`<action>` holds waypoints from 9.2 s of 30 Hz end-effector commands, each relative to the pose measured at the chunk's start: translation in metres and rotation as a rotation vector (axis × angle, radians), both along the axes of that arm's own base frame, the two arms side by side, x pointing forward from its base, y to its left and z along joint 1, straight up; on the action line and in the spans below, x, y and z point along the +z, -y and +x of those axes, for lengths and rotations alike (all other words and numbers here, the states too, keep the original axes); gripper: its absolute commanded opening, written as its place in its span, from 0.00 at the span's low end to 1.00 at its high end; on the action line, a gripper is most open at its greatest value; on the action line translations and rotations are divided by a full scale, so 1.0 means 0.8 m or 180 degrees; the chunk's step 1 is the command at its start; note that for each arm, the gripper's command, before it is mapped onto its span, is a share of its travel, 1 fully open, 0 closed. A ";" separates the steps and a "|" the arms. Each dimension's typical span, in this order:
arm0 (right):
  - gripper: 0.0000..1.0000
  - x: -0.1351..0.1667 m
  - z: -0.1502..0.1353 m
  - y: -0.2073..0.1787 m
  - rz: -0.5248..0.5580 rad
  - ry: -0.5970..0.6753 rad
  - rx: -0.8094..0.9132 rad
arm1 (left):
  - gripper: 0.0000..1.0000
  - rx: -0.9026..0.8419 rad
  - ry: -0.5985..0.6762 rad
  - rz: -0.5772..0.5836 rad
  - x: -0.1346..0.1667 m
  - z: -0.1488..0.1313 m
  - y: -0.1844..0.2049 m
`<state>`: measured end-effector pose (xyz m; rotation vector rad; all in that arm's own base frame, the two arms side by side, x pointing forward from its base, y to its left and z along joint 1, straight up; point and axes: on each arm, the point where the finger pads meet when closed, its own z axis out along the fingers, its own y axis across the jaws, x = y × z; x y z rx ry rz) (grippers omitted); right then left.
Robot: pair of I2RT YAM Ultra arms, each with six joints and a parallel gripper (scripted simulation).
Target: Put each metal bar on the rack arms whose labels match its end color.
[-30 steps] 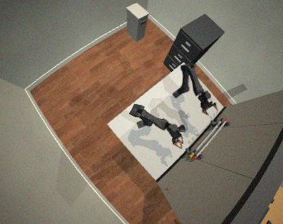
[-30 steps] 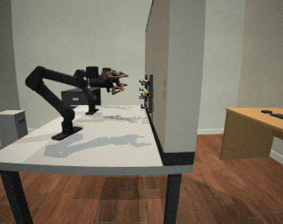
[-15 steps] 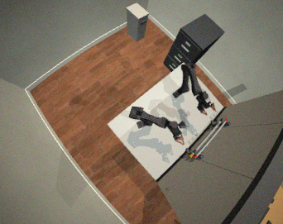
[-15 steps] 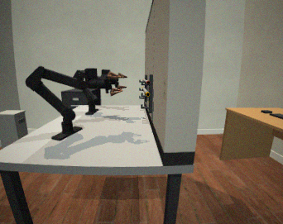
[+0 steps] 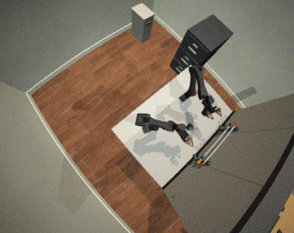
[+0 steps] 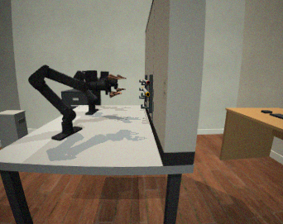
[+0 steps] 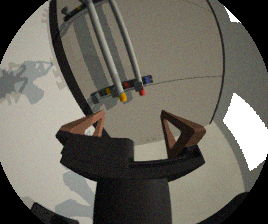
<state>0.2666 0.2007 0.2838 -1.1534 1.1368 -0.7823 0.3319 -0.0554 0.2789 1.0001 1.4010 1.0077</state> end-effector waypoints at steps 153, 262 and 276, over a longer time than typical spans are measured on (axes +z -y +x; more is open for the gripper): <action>1.00 -0.136 0.087 -0.093 -0.0848 0.0248 0.0093 | 1.00 0.0019 0.0115 0.0921 -0.130 0.103 0.007; 1.00 -0.011 0.087 -0.093 -0.0848 0.0248 0.0093 | 1.00 0.0019 0.0115 0.0921 -0.005 0.103 0.007; 1.00 0.018 0.087 -0.093 -0.0848 0.0248 0.0093 | 1.00 0.0019 0.0115 0.0921 0.024 0.103 0.007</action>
